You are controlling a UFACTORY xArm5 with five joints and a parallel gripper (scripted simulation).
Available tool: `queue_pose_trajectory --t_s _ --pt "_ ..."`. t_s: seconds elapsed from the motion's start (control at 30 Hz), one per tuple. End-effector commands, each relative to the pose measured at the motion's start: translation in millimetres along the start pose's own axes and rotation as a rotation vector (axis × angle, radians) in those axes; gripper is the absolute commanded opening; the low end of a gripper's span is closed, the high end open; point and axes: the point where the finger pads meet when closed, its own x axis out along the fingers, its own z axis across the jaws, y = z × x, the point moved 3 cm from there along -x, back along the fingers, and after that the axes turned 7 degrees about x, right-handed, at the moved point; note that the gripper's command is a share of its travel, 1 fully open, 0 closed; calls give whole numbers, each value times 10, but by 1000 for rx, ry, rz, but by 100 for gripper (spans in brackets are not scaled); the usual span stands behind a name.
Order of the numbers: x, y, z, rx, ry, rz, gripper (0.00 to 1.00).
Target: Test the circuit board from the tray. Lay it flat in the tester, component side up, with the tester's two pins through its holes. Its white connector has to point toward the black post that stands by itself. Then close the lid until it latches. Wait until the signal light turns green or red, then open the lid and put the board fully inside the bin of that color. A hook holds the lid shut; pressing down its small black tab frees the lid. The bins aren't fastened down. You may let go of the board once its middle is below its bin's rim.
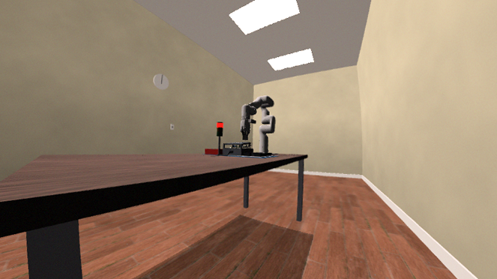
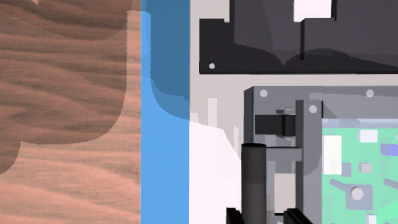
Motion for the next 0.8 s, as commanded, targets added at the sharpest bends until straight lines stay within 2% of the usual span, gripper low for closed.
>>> queue_pose_trajectory --t_s 0.0,0.37,0.77 --pt "1 1 11 0 -4 0 28" --pt "114 4 21 0 -4 0 28" --pt "125 5 22 0 -4 0 28"
